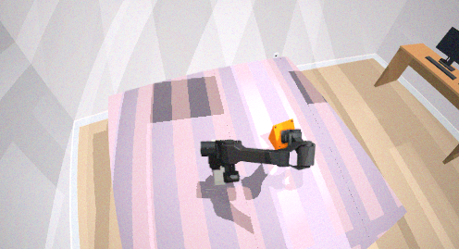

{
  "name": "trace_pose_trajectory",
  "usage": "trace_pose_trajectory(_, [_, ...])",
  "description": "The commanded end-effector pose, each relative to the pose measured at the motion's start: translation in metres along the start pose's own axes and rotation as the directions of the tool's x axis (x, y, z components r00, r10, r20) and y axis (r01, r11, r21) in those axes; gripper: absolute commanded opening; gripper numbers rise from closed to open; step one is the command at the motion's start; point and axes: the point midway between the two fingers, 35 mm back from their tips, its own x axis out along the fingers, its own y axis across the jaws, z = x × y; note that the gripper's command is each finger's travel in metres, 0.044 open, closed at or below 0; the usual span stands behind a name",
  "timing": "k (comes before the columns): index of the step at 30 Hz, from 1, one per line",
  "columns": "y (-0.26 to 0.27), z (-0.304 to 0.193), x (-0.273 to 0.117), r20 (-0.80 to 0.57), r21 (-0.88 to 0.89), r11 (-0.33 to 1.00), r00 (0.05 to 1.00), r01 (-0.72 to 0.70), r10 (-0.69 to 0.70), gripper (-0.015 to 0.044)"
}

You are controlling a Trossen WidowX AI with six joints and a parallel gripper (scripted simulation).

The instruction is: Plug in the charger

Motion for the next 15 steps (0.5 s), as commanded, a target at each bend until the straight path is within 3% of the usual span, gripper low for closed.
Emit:
trace_pose_trajectory(1, [-0.0006,-0.0025,0.0009,0.001,0.000,1.000,1.000,0.000,0.000,0.0440])
trace_pose_trajectory(15, [-0.0006,-0.0069,0.0013,0.007,-0.004,1.000,1.000,0.000,0.000,0.0440])
